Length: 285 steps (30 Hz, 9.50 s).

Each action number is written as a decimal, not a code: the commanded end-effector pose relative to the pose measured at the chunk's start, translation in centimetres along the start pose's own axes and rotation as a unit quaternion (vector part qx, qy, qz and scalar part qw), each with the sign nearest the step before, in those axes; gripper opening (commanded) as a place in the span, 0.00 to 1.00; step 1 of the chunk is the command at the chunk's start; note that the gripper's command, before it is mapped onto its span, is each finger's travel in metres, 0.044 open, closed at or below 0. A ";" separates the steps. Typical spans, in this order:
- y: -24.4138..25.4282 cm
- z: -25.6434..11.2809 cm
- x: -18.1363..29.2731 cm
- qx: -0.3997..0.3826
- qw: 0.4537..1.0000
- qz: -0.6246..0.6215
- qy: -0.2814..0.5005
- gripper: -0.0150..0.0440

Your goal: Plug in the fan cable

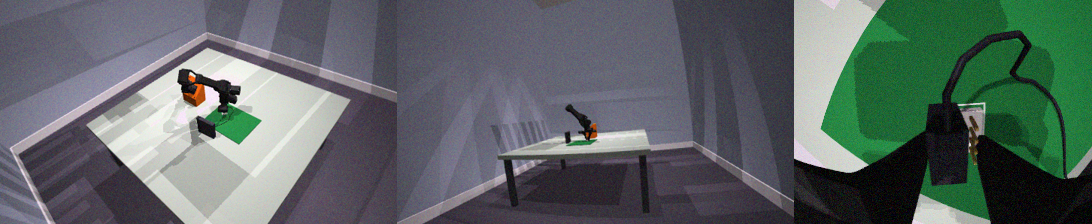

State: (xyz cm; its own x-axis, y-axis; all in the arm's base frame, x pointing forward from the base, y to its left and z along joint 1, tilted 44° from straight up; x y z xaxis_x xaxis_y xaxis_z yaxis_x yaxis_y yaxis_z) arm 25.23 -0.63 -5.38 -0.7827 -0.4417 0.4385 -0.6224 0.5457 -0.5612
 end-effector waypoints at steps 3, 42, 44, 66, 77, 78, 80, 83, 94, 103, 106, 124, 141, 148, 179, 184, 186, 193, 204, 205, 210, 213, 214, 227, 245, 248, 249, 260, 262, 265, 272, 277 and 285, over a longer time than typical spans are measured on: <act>0.9 -0.2 -0.2 -0.019 1.000 -0.004 -0.006 0.25; 0.9 -0.2 -0.2 -0.019 1.000 -0.004 -0.006 0.25; 0.9 -0.2 -0.2 -0.019 1.000 -0.004 -0.006 0.25; 0.7 -4.6 1.9 -0.017 0.997 -0.070 -0.006 1.00; 0.8 -2.8 1.8 -0.017 0.997 -0.070 -0.006 1.00; 0.8 -2.6 1.8 -0.017 0.997 -0.070 -0.006 1.00; 0.8 -2.3 1.8 -0.017 0.997 -0.069 -0.006 1.00; 0.8 -1.8 1.8 -0.017 0.997 -0.069 -0.006 1.00; 0.9 -0.1 1.9 -0.016 0.997 -0.069 -0.005 1.00; 0.9 -0.2 1.8 -0.019 0.998 -0.066 -0.007 0.78; 0.9 -0.2 1.8 -0.019 0.998 -0.066 -0.007 0.64; 0.9 -0.2 1.8 -0.019 0.998 -0.066 -0.007 0.25; 0.9 -0.2 1.8 -0.019 0.998 -0.066 -0.007 0.25; 0.9 -0.2 1.8 -0.019 0.998 -0.066 -0.007 0.25; 0.9 -0.2 1.8 -0.019 0.998 -0.066 -0.007 0.25; 0.9 -0.2 1.8 -0.019 0.998 -0.066 -0.007 0.25; 0.9 -0.2 1.8 -0.019 0.998 -0.066 -0.007 0.25; 0.9 -0.2 1.8 -0.019 0.998 -0.066 -0.007 0.25; 0.9 -0.2 1.8 -0.019 0.998 -0.066 -0.007 0.25; 0.9 -0.2 1.8 -0.019 0.998 -0.066 -0.007 0.25; 0.9 -0.2 1.8 -0.019 0.998 -0.066 -0.007 0.25; 0.9 -0.2 1.8 -0.019 0.998 -0.066 -0.007 0.25; 0.9 -0.2 1.8 -0.019 0.998 -0.066 -0.007 0.25; 0.9 -0.2 1.8 -0.019 0.998 -0.066 -0.007 0.25; 0.9 -0.2 1.8 -0.019 0.998 -0.066 -0.007 0.25; 0.9 -0.2 1.8 -0.019 0.998 -0.066 -0.007 0.25; 0.9 -0.2 1.8 -0.019 0.998 -0.066 -0.007 0.25; 0.9 -0.2 1.8 -0.019 0.998 -0.066 -0.007 0.25; 0.9 -0.2 1.8 -0.019 0.998 -0.066 -0.007 0.25; 0.9 -0.2 1.8 -0.019 0.998 -0.066 -0.007 0.25; 0.9 -0.2 1.8 -0.019 0.998 -0.066 -0.007 0.25; 0.9 -0.2 1.8 -0.019 0.998 -0.066 -0.007 0.25; 0.9 -0.2 1.8 -0.019 0.998 -0.066 -0.007 0.25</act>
State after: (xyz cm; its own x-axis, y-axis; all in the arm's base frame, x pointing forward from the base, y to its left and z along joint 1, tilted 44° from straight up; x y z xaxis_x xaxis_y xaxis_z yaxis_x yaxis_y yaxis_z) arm 23.87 -1.44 -4.57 -0.7075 -0.5027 0.4967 -0.7066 0.4944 -0.5062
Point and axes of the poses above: the point midway between the two fingers, 35 mm back from their tips, its own z axis out along the fingers, its own y axis across the jaws, x = y × z, the point moved 2 cm from there along -z, back along the fingers, and after that the axes turned 6 degrees about -z, right-handed, at the moved point
